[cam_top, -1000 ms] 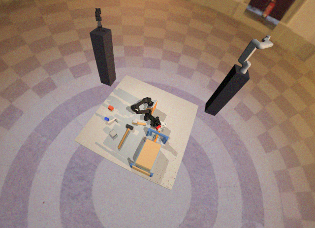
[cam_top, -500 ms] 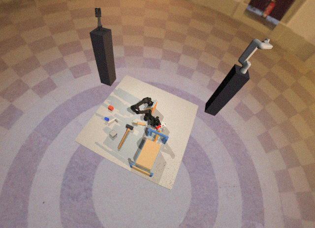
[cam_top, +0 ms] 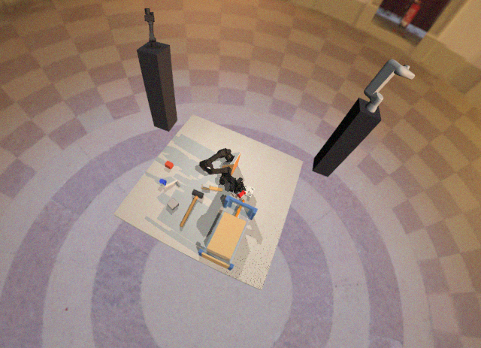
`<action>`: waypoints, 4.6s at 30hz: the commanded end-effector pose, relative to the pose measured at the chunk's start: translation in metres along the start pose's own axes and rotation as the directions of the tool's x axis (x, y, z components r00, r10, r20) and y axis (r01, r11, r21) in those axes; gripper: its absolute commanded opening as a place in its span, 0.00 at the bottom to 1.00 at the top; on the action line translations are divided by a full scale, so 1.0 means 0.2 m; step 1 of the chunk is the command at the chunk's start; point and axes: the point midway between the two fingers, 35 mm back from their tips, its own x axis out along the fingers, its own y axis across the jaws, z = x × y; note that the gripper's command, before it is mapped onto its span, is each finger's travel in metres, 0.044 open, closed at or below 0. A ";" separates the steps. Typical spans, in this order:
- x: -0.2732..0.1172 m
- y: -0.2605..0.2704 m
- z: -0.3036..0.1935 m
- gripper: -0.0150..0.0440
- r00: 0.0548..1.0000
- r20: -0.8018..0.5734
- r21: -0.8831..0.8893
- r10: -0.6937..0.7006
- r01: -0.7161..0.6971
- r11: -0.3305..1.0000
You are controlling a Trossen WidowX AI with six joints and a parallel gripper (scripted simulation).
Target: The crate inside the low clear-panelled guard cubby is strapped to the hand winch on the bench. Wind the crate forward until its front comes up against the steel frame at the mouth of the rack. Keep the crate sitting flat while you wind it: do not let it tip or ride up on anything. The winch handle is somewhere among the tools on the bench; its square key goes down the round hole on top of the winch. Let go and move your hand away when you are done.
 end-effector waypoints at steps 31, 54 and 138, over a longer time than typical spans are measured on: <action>-0.55 0.01 -0.01 0.66 1.000 -0.003 0.002 -0.002 0.002 1.000; -0.52 0.46 0.01 0.66 1.000 -0.006 0.000 -0.013 0.013 1.000; 0.07 0.19 0.01 1.00 -0.007 0.003 0.385 -1.000 0.923 -0.005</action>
